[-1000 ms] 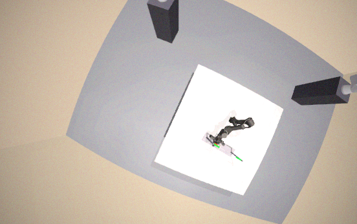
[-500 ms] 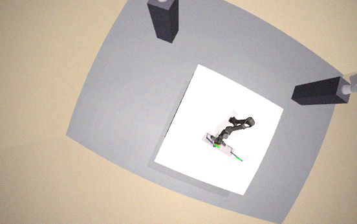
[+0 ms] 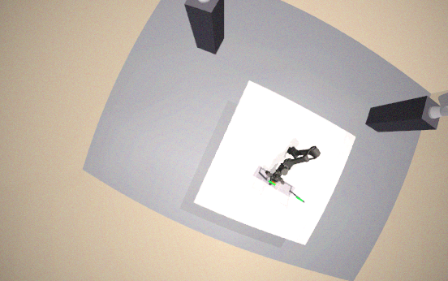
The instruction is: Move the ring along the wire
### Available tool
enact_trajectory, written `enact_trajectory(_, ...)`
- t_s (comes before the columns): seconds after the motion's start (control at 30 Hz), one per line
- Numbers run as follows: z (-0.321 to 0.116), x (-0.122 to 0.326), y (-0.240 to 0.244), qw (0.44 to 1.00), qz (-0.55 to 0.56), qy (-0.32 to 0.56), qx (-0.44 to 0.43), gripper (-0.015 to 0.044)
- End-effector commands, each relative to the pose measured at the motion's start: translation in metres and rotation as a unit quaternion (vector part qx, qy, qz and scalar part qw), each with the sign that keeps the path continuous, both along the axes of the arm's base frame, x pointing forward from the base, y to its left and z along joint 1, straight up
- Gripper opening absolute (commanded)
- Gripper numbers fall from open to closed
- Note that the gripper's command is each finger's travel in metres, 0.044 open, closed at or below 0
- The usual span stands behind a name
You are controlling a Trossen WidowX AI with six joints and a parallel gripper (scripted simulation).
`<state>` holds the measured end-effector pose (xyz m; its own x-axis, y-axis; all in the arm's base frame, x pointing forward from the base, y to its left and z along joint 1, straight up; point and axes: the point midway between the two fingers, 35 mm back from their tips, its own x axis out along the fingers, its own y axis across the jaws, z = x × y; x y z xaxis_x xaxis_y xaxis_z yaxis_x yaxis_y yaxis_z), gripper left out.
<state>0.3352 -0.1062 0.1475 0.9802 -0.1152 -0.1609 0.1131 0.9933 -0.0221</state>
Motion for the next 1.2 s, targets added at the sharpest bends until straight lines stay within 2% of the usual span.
enact_trajectory(0.0, 0.0, 0.0, 0.002, 1.0, -0.003, 0.001, -0.005, -0.015)
enact_trajectory(0.63, -0.001, 0.002, 0.02, 1.0, -0.01, 0.001, -0.003, -0.015)
enact_trajectory(0.97, -0.002, 0.001, 0.045, 0.998, -0.02, 0.012, 0.063, -0.015)
enact_trajectory(1.17, 0.002, -0.006, 0.069, 0.989, -0.023, 0.046, 0.136, -0.015)
